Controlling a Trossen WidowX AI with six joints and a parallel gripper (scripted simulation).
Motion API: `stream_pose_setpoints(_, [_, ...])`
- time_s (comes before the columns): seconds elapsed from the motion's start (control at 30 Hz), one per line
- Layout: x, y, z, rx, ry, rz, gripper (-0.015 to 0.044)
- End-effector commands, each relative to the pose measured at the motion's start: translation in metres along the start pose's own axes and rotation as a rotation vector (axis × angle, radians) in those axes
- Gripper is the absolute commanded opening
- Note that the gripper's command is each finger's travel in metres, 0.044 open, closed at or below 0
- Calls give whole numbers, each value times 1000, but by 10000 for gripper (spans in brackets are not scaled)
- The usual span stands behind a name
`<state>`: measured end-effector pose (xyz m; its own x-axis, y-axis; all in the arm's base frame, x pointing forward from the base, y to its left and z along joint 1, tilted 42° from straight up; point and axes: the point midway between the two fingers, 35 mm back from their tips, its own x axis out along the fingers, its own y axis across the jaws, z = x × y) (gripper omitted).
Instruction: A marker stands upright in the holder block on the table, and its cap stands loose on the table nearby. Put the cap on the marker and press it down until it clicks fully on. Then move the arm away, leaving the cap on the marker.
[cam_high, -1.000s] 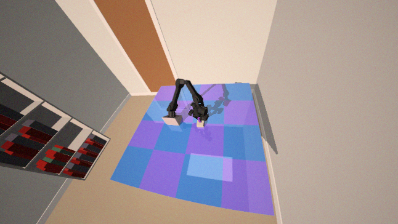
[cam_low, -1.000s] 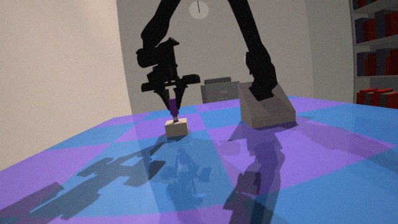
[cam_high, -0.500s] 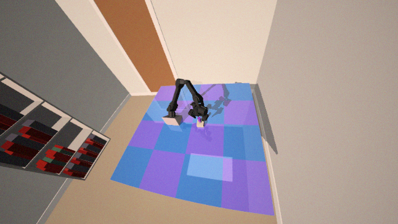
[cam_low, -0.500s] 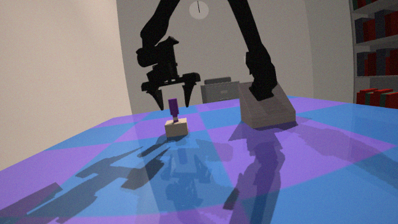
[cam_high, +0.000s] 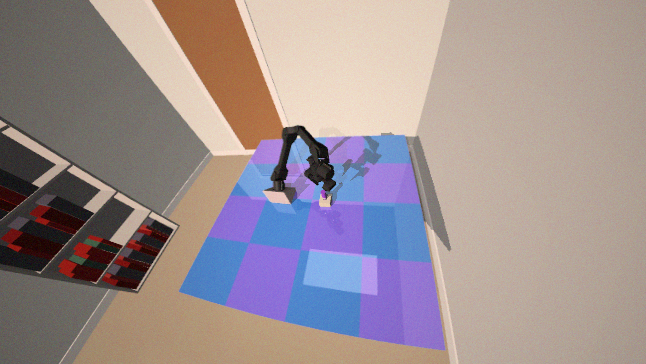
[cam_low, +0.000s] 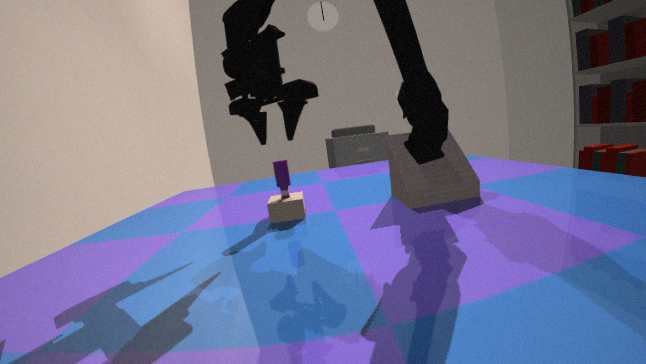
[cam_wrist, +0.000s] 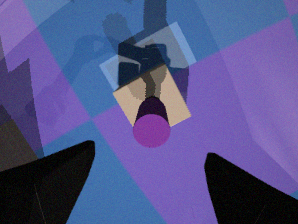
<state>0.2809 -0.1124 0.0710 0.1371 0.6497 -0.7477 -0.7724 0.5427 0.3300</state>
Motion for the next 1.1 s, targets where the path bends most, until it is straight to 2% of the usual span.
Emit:
stream_pose_setpoints(0.0, [1,0,-1,350,2,0,230])
stream_pose_setpoints(0.2, [5,0,-1,907,0,0,72])
stream_pose_setpoints(0.3, [6,0,-2,970,0,0,0])
stream_pose_setpoints(1.07, [20,0,-1,969,-1,0,0])
